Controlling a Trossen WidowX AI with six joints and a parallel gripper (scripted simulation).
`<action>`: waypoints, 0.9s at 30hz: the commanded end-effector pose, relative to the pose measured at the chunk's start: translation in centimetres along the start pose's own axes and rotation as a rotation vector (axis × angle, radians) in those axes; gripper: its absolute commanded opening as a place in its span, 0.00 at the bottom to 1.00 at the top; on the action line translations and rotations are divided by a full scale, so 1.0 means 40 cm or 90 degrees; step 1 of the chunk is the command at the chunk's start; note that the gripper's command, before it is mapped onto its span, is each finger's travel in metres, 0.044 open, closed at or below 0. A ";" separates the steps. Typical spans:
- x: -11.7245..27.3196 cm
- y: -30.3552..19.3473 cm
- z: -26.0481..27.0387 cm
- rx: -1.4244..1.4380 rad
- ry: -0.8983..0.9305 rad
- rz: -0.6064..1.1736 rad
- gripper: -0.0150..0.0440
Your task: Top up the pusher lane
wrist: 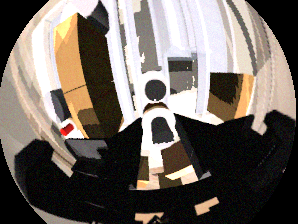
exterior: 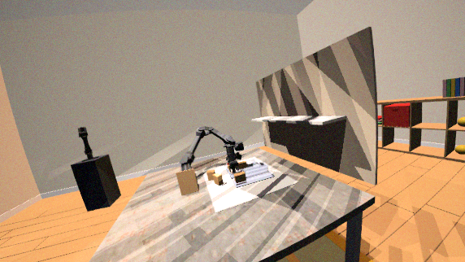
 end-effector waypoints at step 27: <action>-0.014 0.018 0.001 0.009 0.002 -0.016 0.25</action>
Point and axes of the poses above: the point midway between the two fingers, 35 mm back from their tips, its own x axis back along the fingers, its own z axis across the jaws, y = z × x, the point moved 2 cm from there along x, back along the fingers, and after that the axes turned 8 degrees about -x, right-handed, at the moved point
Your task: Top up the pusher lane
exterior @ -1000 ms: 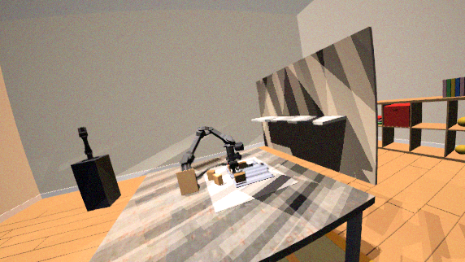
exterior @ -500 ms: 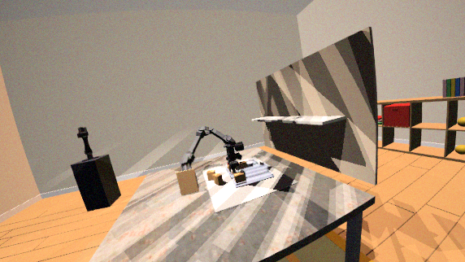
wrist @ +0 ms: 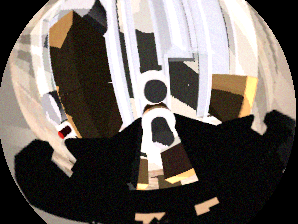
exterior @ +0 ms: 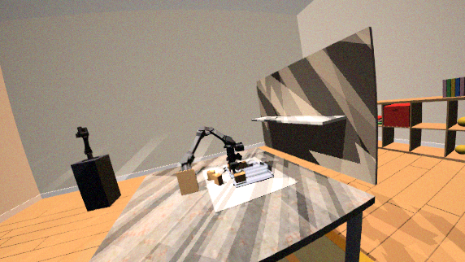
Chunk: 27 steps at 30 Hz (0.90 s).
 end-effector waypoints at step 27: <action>-0.021 0.010 0.005 0.007 0.003 -0.012 0.25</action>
Point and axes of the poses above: the point midway between the two fingers, 35 mm back from their tips, its own x axis back along the fingers, its own z axis across the jaws, y = z × x, the point moved 2 cm from there along x, back along the fingers, and after that the axes turned 8 degrees about -x, right-handed, at the moved point
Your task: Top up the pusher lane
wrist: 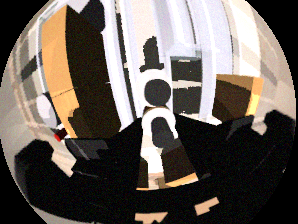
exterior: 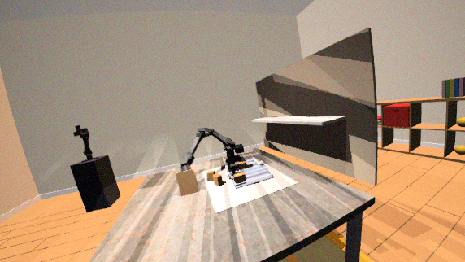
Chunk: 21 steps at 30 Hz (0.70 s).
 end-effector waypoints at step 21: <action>-0.015 0.005 0.004 0.005 0.004 -0.010 0.25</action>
Point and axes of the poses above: the point midway between the two fingers, 35 mm back from their tips, its own x axis back along the fingers, its own z axis across the jaws, y = z × x, the point moved 2 cm from there along x, back along the fingers, and after that the axes turned 8 degrees about -x, right-handed, at the moved point
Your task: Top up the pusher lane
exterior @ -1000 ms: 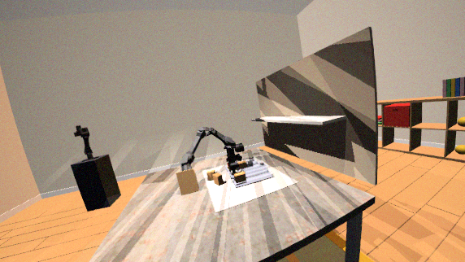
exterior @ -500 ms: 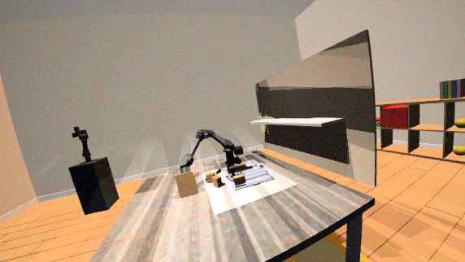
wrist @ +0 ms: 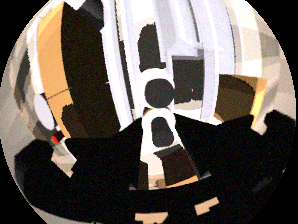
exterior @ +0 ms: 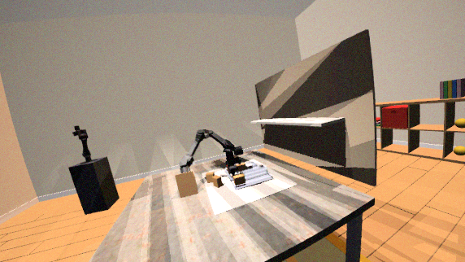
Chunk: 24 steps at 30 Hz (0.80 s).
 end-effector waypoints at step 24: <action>-0.001 -0.003 0.003 0.005 0.004 -0.007 0.25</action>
Point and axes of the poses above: the point midway between the two fingers, 35 mm back from their tips, its own x axis back along the fingers, its own z axis across the jaws, y = z × x, the point moved 2 cm from there along x, back along the fingers, and after that the axes turned 8 degrees about -x, right-handed, at the moved point
